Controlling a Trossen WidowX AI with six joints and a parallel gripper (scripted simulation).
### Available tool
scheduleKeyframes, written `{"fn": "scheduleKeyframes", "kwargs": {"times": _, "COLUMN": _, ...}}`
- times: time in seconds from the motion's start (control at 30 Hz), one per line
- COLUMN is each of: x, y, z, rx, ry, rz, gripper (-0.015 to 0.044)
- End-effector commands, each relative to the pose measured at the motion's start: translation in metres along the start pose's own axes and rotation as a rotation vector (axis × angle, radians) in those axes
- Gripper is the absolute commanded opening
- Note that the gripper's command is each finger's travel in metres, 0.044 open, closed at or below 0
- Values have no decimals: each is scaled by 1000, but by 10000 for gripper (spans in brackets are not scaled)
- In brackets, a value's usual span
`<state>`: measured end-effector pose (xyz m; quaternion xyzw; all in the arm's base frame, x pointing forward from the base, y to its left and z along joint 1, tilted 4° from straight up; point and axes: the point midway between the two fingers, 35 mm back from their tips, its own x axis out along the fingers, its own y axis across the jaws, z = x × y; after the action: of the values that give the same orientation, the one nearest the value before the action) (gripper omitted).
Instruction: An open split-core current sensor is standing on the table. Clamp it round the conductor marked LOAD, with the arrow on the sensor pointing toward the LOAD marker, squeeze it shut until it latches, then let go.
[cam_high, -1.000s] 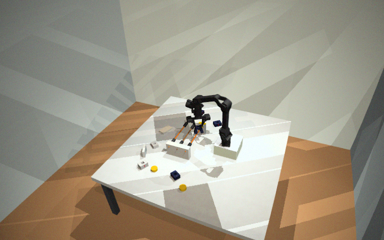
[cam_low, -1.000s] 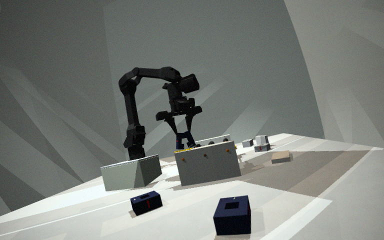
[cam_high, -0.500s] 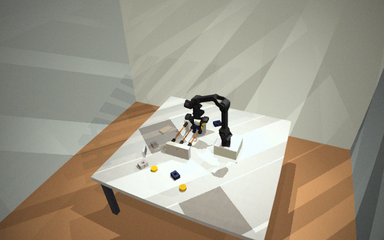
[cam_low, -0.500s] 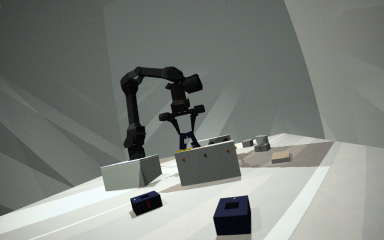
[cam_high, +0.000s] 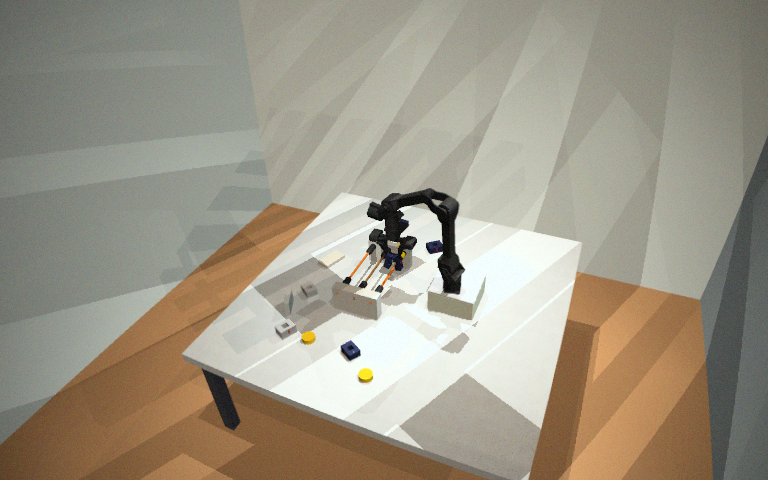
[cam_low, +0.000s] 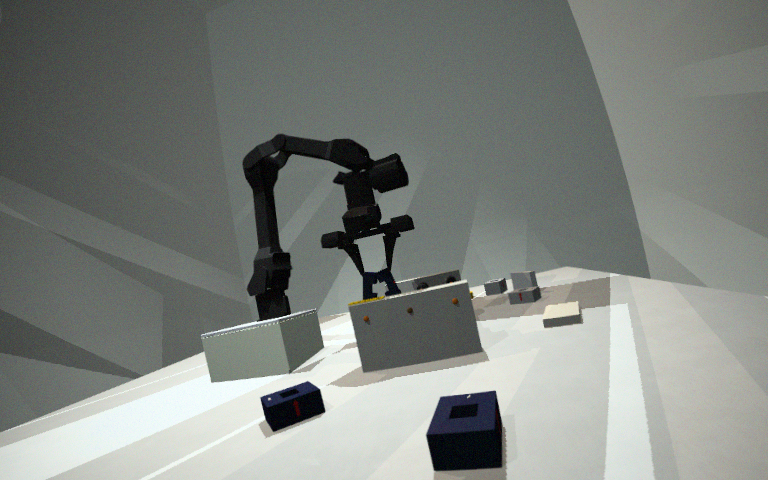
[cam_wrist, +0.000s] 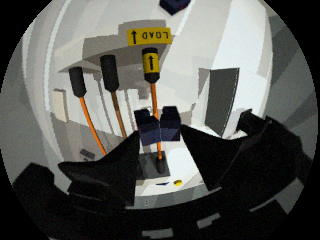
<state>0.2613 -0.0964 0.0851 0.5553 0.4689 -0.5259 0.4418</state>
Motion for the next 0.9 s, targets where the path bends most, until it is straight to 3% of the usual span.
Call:
{"fn": "scheduleKeyframes", "kwargs": {"times": 0.0, "x": 5, "y": 1, "z": 0, "rx": 4, "ry": -1, "rz": 3, "gripper": 0}}
{"fn": "scheduleKeyframes", "kwargs": {"times": 0.87, "x": 34, "y": -1, "z": 0, "rx": 0, "ry": 0, "rz": 0, "gripper": 0}}
